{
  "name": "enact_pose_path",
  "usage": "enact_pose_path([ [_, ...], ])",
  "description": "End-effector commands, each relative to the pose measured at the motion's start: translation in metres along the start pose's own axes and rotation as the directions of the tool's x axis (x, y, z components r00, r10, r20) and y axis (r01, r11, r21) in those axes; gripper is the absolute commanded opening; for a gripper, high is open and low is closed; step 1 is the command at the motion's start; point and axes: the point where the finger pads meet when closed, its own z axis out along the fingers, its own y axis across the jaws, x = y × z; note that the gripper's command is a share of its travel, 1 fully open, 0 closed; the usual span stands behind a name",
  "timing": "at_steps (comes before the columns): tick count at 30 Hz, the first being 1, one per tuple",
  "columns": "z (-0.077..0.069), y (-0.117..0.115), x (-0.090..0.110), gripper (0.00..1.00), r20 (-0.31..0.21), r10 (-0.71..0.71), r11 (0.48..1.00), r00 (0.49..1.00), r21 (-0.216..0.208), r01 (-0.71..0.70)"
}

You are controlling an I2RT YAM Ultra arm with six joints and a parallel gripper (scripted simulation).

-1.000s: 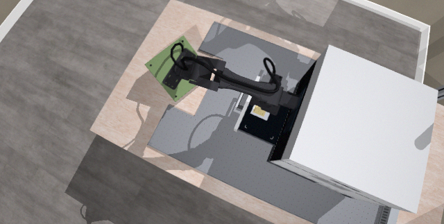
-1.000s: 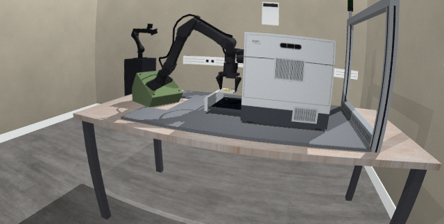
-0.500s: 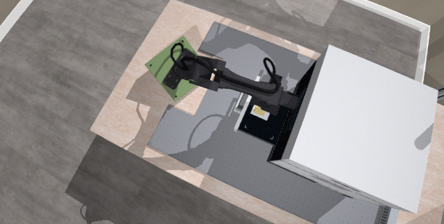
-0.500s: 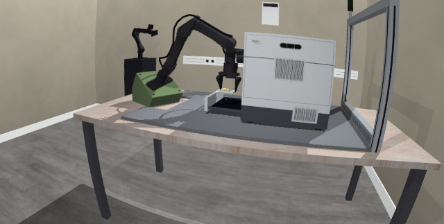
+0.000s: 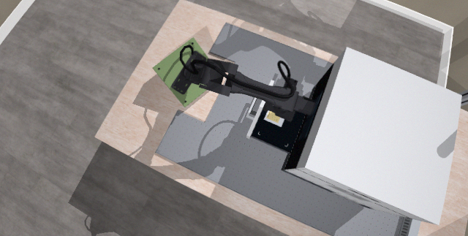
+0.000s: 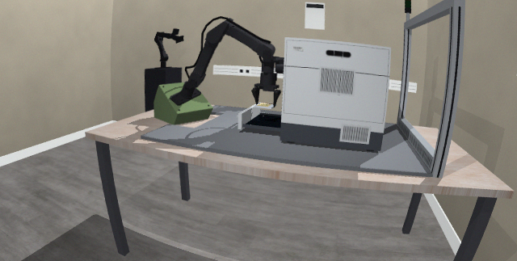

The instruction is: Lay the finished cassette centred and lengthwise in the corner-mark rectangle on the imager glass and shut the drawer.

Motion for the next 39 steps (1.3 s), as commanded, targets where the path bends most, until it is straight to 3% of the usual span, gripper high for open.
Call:
enact_pose_path([
  [1, -0.006, -0.013, -0.001, 0.00, 0.020, 0.005, 0.999, 1.000, 0.037, -0.006],
  [4, 0.010, 0.001, -0.004, 0.00, 0.015, -0.009, 1.000, 1.000, -0.006, 0.009],
  [7, 0.011, 0.000, -0.005, 0.00, 0.017, -0.012, 1.000, 1.000, -0.004, 0.012],
  [8, 0.000, -0.007, -0.002, 0.00, 0.022, -0.002, 0.999, 1.000, 0.033, 0.001],
  [11, 0.017, 0.001, -0.002, 0.00, 0.014, -0.006, 1.000, 1.000, -0.007, 0.006],
  [16, 0.023, 0.000, -0.003, 0.00, 0.016, -0.008, 1.000, 1.000, -0.004, 0.008],
  [18, 0.019, -0.004, -0.001, 0.00, 0.016, 0.000, 1.000, 1.000, 0.016, -0.001],
  [21, 0.030, 0.001, -0.005, 0.00, 0.017, -0.012, 1.000, 1.000, -0.006, 0.012],
  [24, 0.031, 0.001, -0.004, 0.00, 0.016, -0.010, 1.000, 1.000, -0.006, 0.010],
  [25, 0.023, -0.009, -0.002, 0.00, 0.019, 0.000, 1.000, 1.000, 0.028, -0.001],
  [28, 0.036, 0.001, -0.003, 0.00, 0.015, -0.007, 1.000, 1.000, -0.005, 0.008],
  [33, 0.043, 0.000, -0.003, 0.00, 0.016, -0.008, 1.000, 1.000, -0.005, 0.008],
  [35, 0.040, -0.003, -0.002, 0.00, 0.017, -0.002, 1.000, 1.000, 0.014, 0.002],
  [39, 0.051, 0.001, -0.004, 0.00, 0.016, -0.009, 1.000, 1.000, -0.006, 0.009],
])
